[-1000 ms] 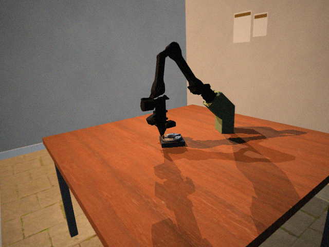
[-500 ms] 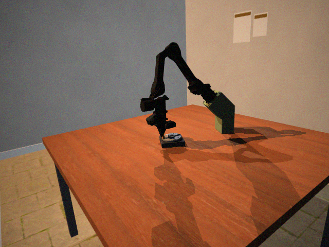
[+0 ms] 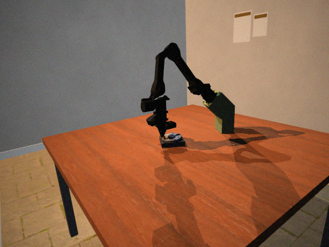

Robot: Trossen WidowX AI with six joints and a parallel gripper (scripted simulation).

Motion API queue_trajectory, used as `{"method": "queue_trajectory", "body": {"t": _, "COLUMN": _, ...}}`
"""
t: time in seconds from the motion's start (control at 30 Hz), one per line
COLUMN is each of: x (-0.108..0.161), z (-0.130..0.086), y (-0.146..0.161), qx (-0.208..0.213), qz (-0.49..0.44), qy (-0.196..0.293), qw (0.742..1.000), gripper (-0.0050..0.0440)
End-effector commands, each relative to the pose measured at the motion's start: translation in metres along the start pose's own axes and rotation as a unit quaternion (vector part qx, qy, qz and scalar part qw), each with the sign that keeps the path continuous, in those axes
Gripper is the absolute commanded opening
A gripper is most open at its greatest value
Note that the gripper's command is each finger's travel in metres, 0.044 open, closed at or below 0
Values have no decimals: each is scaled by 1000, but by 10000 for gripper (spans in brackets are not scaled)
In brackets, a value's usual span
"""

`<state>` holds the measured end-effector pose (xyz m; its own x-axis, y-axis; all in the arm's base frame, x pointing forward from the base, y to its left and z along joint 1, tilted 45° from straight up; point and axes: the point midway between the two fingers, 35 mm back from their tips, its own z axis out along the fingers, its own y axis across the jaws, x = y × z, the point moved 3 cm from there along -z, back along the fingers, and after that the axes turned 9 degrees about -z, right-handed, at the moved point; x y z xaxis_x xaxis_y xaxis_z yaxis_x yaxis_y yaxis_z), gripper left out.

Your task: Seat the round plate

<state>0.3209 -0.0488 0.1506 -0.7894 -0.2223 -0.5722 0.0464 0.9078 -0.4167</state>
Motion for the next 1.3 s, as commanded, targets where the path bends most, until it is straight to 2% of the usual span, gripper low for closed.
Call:
{"method": "queue_trajectory", "body": {"t": 0.0, "x": -6, "z": -2, "y": 4, "qx": -2, "qz": 2, "qy": -7, "qw": 1000, "gripper": -50}}
{"method": "queue_trajectory", "body": {"t": 1.27, "x": -5, "z": -1, "y": 28, "qx": -5, "qz": 0, "qy": -2, "qw": 1000, "gripper": -50}}
